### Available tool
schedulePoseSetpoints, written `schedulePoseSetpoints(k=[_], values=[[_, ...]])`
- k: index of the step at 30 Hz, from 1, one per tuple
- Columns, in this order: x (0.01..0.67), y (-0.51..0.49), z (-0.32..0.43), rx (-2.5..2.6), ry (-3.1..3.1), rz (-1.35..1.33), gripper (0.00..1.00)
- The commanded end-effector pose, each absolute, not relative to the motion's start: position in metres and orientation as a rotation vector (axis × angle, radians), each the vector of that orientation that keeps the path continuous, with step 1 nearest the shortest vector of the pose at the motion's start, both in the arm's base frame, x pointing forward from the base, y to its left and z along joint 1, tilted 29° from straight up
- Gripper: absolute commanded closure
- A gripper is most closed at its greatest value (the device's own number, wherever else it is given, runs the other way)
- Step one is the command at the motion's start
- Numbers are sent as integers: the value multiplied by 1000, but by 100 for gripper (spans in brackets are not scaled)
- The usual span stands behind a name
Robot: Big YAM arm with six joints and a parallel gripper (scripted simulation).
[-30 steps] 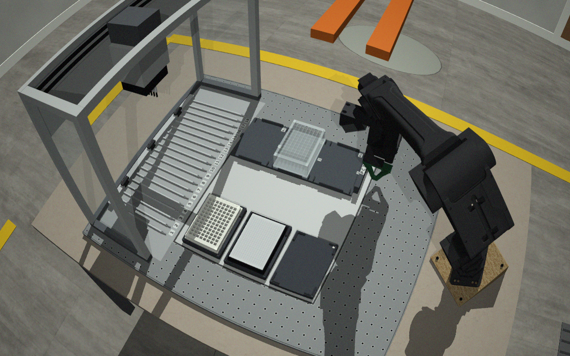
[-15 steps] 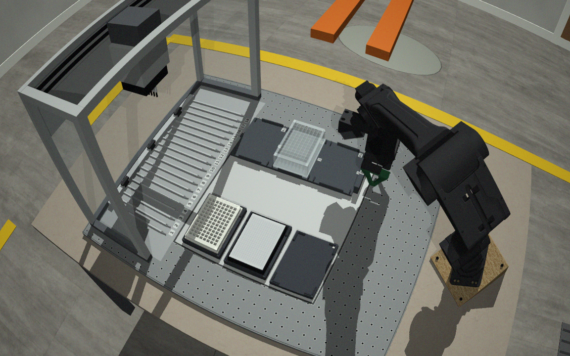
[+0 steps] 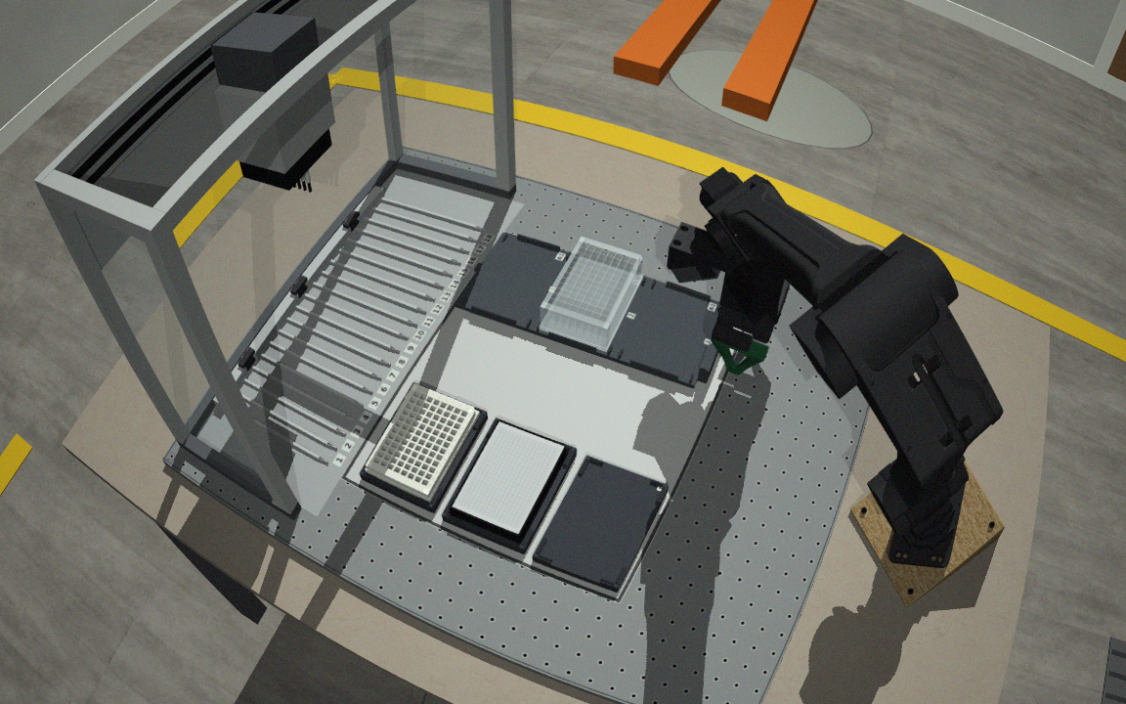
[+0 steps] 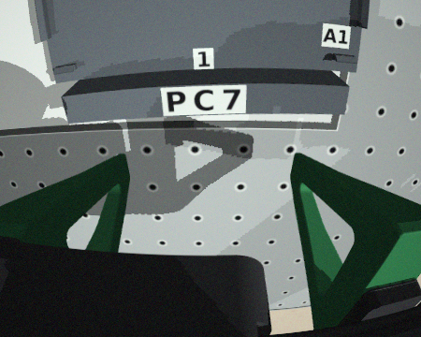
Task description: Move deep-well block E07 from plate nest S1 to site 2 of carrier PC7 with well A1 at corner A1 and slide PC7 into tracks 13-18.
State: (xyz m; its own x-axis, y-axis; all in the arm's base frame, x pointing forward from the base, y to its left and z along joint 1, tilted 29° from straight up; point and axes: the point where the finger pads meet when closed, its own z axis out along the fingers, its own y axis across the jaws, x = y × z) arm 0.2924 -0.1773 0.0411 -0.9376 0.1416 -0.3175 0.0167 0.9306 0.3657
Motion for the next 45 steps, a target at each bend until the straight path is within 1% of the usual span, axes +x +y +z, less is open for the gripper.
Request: schedulePoseSetpoints(k=[1,45], values=[[299,-174,37,113,2744,519,20],[311,-177,40,107,2735,504,20]])
